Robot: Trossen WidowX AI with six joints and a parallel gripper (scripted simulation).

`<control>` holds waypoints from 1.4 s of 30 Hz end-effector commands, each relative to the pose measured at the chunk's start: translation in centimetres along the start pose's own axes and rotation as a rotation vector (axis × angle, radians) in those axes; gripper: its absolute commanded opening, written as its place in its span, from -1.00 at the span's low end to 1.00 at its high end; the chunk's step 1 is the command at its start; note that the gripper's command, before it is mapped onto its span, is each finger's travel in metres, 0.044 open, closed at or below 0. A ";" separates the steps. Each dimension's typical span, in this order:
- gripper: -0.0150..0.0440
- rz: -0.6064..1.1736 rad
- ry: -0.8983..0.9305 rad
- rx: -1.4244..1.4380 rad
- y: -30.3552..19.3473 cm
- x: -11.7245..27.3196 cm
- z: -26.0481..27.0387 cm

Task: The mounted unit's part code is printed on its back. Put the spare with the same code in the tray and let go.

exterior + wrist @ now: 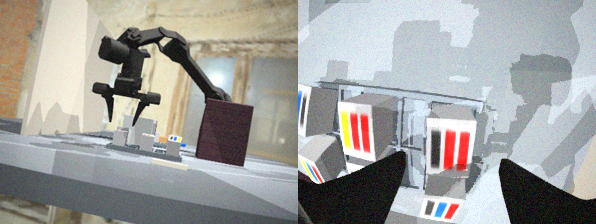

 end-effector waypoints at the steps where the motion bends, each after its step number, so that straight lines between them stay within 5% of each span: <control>1: 0.53 0.010 0.004 0.010 0.0 -0.9 0.2; 42: 0.44 0.009 0.005 0.003 -0.1 -5.2 0.2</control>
Point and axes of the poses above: the point midway between the two fingers, 35 mm back from their tips, its own x axis back along the fingers, its own z axis across the jaws, y = z × x, the point moved 7 cm from there along x, back along the fingers
